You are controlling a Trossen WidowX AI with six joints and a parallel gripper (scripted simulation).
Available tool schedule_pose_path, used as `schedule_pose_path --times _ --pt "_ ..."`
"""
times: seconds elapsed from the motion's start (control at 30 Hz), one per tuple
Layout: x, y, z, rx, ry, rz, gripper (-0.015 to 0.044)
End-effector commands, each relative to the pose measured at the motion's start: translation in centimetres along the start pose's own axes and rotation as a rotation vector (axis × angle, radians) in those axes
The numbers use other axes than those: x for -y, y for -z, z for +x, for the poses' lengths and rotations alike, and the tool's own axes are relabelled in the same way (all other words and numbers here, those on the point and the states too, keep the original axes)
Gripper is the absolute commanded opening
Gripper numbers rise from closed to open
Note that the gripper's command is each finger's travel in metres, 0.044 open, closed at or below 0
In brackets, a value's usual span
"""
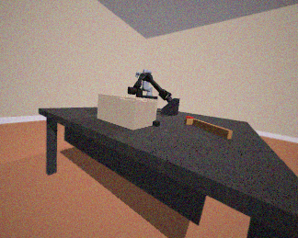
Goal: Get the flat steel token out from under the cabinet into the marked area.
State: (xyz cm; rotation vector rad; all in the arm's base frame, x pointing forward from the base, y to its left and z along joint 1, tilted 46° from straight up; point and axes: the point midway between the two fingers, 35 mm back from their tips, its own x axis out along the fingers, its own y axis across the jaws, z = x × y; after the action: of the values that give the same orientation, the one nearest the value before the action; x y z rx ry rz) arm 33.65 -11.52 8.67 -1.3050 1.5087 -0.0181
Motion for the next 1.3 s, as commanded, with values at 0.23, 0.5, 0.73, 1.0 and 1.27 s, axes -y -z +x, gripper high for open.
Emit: schedule_pose_path --times 0.23,0.5,0.73,1.0,1.27 --pt "0.0 1.9 0.1 0.001 -0.006 0.002 0.0000" --pt "0.2 3.1 0.1 0.000 -0.005 0.002 0.0000" --pt "0.3 2.9 0.0 0.000 -0.001 0.000 0.0000" --pt "0.3 3.9 -0.1 0.000 -0.003 0.000 0.0000" --pt "0.4 5.0 -0.2 -0.001 -0.004 0.001 0.0000"
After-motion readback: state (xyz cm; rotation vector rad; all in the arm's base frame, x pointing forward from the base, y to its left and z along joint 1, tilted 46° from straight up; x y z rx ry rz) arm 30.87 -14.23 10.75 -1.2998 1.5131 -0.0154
